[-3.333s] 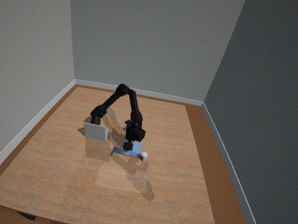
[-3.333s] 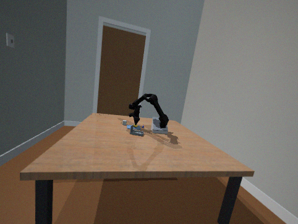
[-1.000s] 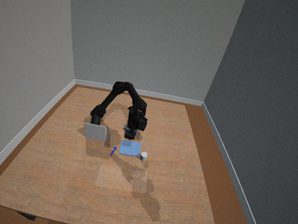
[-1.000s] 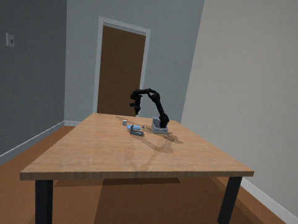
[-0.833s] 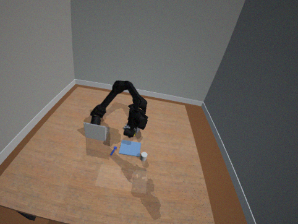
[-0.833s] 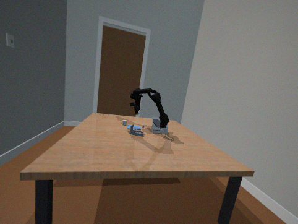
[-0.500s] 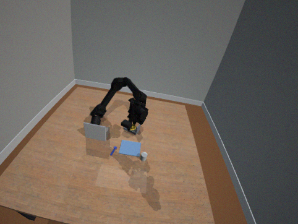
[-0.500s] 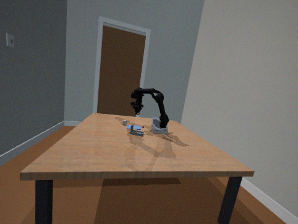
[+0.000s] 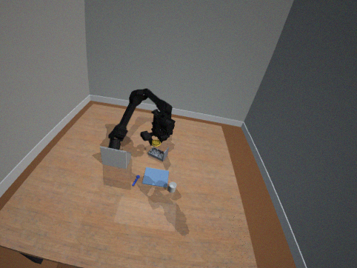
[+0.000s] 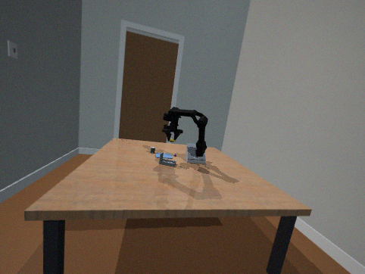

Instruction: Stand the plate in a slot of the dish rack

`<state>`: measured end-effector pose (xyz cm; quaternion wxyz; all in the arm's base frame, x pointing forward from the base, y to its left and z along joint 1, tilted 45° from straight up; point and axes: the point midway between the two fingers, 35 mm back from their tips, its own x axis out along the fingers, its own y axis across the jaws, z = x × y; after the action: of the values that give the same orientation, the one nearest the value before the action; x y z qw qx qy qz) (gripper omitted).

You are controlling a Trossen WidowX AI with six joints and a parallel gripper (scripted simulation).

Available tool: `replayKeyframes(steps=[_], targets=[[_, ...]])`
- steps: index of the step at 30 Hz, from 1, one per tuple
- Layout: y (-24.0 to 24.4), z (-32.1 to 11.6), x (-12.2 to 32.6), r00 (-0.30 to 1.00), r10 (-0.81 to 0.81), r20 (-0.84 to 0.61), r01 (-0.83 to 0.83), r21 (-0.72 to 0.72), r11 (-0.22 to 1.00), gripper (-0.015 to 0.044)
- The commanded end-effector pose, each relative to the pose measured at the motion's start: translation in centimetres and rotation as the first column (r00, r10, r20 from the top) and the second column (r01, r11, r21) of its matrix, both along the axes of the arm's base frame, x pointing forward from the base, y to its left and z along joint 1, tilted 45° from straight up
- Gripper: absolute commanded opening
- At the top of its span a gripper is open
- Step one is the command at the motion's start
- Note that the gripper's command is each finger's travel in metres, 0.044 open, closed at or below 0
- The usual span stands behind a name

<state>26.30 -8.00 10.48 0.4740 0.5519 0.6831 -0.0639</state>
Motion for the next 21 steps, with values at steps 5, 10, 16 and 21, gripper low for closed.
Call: replayKeyframes(steps=[5, 10, 16, 21], targets=[[2.8, 2.0, -1.8, 0.963, -0.189, -0.193, 0.195, 0.01, 0.981, 0.0], [4.4, 3.1, -2.9, 0.903, -0.301, -0.308, 0.314, -0.007, 0.949, 0.0], [6.2, 4.3, -4.5, 0.796, -0.419, -0.437, 0.446, -0.046, 0.894, 0.0], [7.7, 5.1, -5.9, 0.681, -0.502, -0.534, 0.543, -0.092, 0.835, 0.0]])
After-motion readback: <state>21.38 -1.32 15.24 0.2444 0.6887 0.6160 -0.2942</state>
